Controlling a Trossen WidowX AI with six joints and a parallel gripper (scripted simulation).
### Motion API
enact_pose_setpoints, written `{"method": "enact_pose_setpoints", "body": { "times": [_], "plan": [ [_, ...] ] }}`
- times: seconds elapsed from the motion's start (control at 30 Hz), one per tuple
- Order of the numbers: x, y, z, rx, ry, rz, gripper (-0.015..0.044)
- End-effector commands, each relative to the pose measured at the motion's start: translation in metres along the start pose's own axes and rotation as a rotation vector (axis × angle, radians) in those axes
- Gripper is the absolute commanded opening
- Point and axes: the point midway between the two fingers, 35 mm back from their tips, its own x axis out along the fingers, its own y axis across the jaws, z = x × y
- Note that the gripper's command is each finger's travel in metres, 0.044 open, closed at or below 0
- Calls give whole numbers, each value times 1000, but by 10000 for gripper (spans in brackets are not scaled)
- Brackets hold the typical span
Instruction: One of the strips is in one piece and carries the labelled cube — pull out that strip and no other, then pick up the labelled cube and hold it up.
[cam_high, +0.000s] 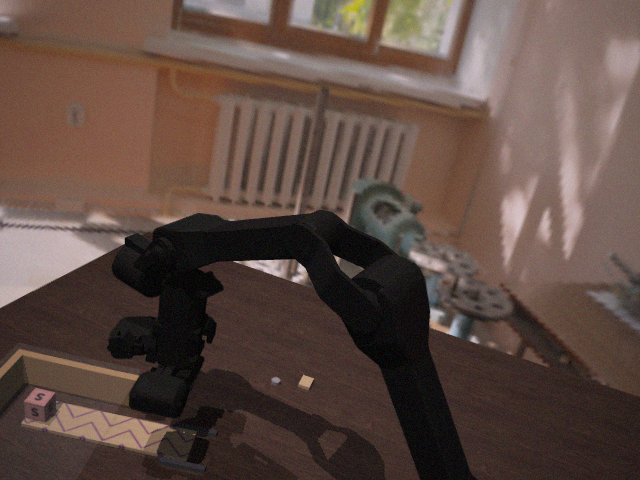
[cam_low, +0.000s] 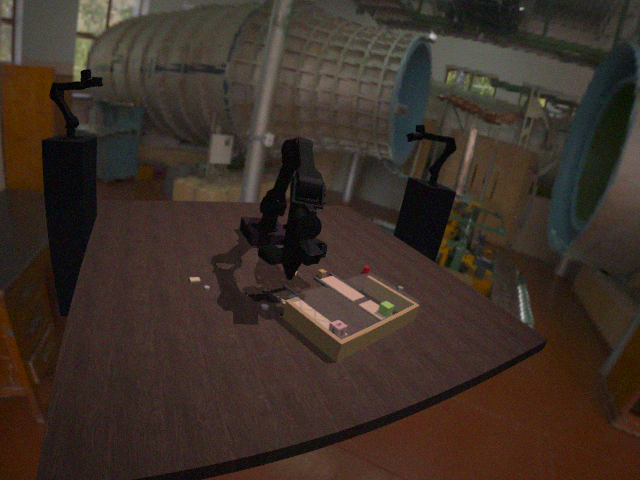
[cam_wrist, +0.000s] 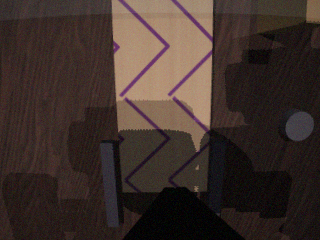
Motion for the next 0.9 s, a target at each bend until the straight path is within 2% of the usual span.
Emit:
{"method": "enact_pose_setpoints", "body": {
  "times": [0.0, 0.87],
  "plan": [
    [7, 0, -1, -1, 7, -2, 0],
    [50, 3, -4, -1, 7, -1, 0]
  ]
}}
